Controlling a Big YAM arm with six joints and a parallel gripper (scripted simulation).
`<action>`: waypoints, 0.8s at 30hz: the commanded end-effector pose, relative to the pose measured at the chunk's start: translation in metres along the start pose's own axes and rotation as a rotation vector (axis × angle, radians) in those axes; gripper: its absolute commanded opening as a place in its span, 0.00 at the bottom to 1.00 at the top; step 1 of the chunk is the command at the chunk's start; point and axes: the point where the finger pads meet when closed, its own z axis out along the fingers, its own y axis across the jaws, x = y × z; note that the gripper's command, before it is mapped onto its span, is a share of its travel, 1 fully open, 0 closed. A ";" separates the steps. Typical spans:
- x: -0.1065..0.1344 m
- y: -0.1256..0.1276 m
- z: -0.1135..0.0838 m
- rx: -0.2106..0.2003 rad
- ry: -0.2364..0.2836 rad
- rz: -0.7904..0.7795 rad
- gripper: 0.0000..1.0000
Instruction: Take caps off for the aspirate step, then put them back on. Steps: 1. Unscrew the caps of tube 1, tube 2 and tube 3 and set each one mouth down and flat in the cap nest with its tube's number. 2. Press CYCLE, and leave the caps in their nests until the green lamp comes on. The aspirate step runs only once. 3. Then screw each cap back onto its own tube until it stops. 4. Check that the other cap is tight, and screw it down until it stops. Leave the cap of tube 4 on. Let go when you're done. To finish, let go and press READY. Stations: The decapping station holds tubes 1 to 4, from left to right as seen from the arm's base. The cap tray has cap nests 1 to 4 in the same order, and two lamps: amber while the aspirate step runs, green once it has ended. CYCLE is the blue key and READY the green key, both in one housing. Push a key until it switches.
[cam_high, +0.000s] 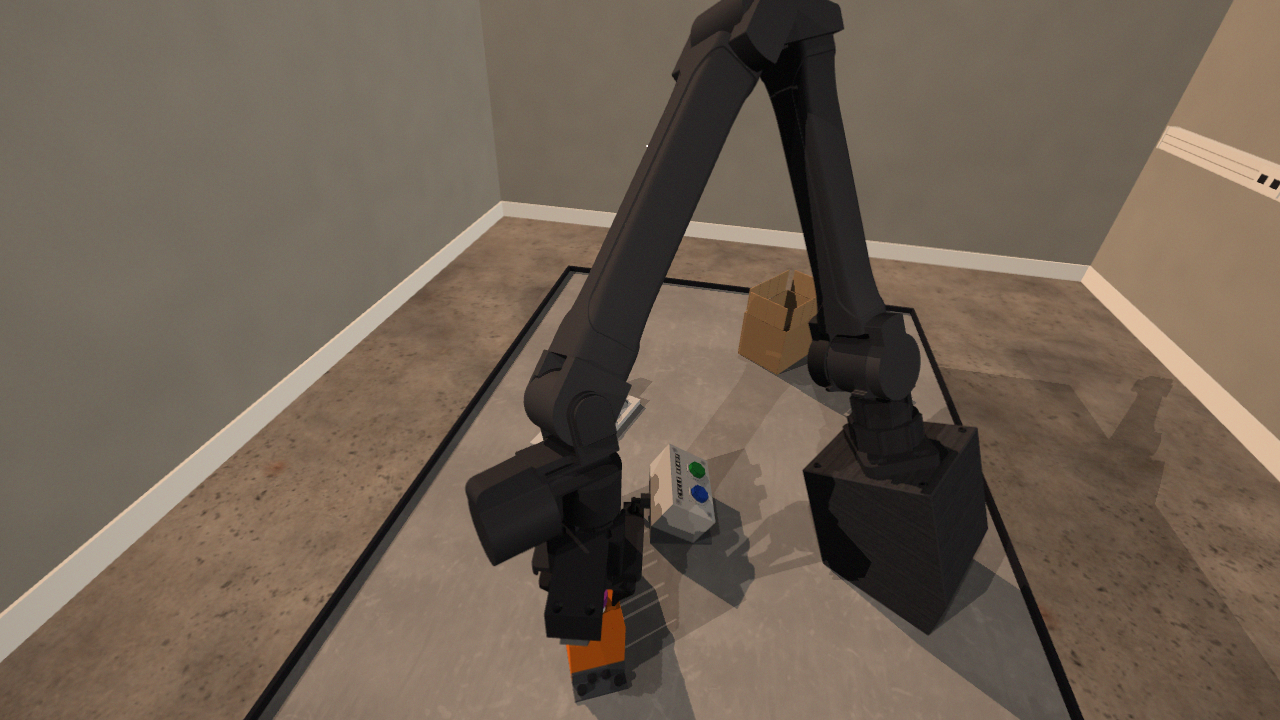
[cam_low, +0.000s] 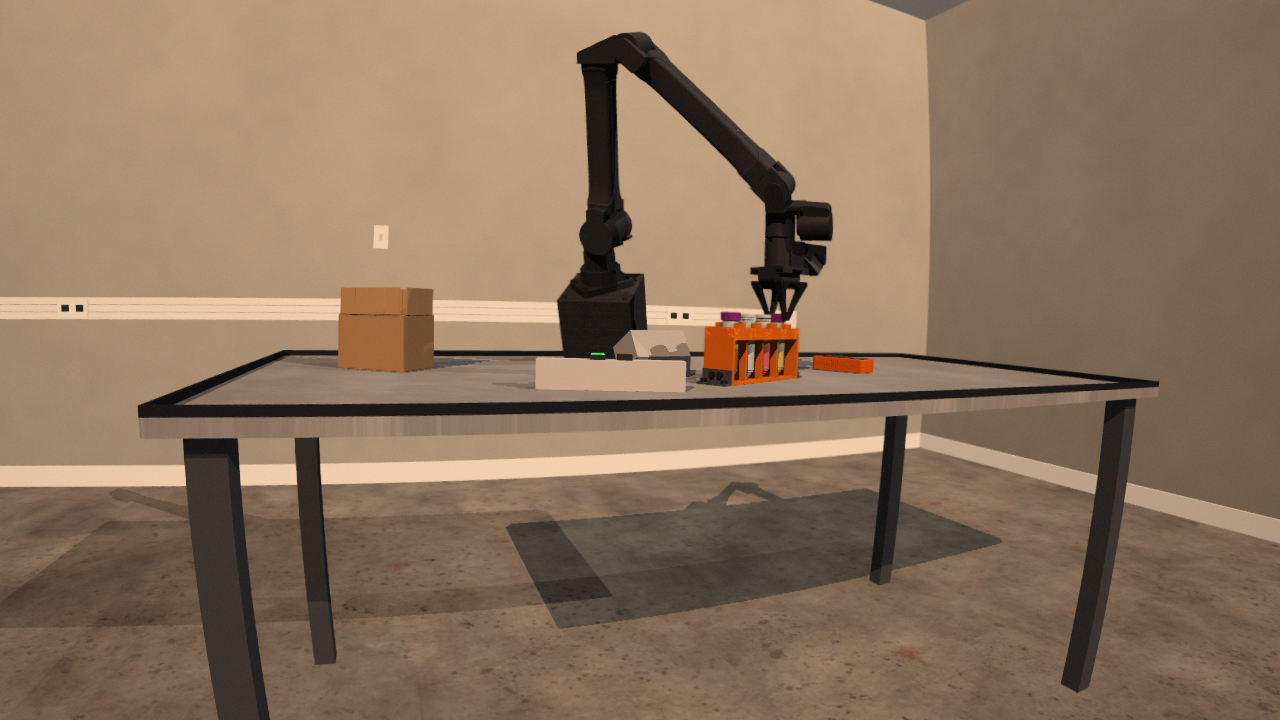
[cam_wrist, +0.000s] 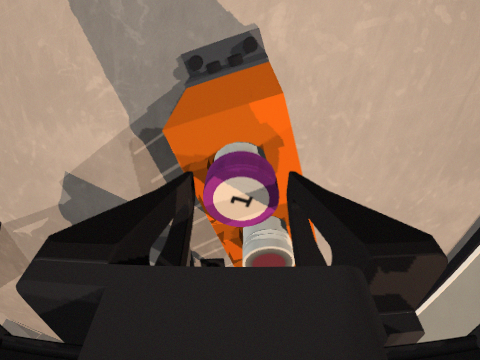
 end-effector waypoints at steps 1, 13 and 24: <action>-0.010 -0.003 -0.003 0.007 -0.014 -0.115 0.49; -0.006 -0.009 -0.006 0.016 -0.015 -0.089 0.00; -0.008 -0.002 -0.002 0.004 -0.011 0.158 0.00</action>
